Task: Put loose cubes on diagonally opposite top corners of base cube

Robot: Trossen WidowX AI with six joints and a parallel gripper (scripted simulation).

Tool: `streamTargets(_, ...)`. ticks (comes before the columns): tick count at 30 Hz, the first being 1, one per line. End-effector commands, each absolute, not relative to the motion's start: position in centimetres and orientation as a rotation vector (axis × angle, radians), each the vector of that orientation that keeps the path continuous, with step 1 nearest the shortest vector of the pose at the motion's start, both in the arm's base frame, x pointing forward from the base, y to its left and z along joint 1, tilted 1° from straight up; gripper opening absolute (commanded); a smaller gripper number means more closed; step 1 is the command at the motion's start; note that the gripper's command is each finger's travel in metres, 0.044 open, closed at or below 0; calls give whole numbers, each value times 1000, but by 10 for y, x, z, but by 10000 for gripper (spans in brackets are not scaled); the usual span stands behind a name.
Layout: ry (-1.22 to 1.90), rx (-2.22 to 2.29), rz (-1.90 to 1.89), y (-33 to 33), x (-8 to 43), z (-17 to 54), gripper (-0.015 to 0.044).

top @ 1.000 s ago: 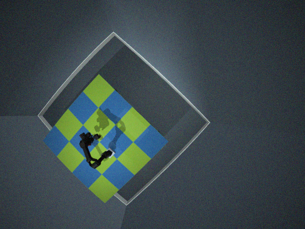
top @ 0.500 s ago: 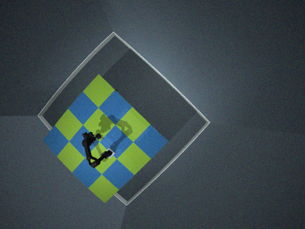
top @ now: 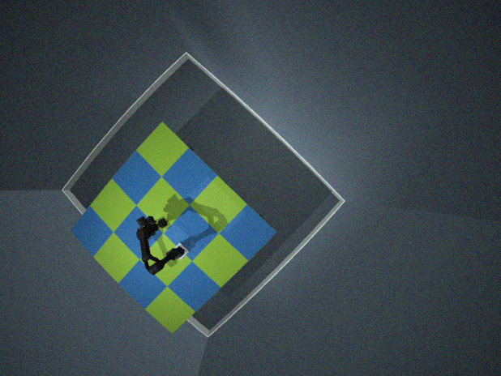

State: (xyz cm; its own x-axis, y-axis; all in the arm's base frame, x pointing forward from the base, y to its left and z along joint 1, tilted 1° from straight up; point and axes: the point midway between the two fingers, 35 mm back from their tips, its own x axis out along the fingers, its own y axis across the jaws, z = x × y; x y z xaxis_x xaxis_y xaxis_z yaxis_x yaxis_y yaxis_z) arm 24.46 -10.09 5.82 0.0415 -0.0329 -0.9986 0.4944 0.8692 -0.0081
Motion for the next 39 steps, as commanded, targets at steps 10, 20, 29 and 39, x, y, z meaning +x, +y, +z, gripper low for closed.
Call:
streamTargets(10, 1498, 382, -414, -100, 242, 40, 186)
streamTargets(20, 1498, 382, -414, -101, 244, 48, 105)
streamTargets(29, 1498, 382, -414, -101, 247, 76, 105)
streamTargets(39, 1497, 382, -414, -100, 246, 107, 105)
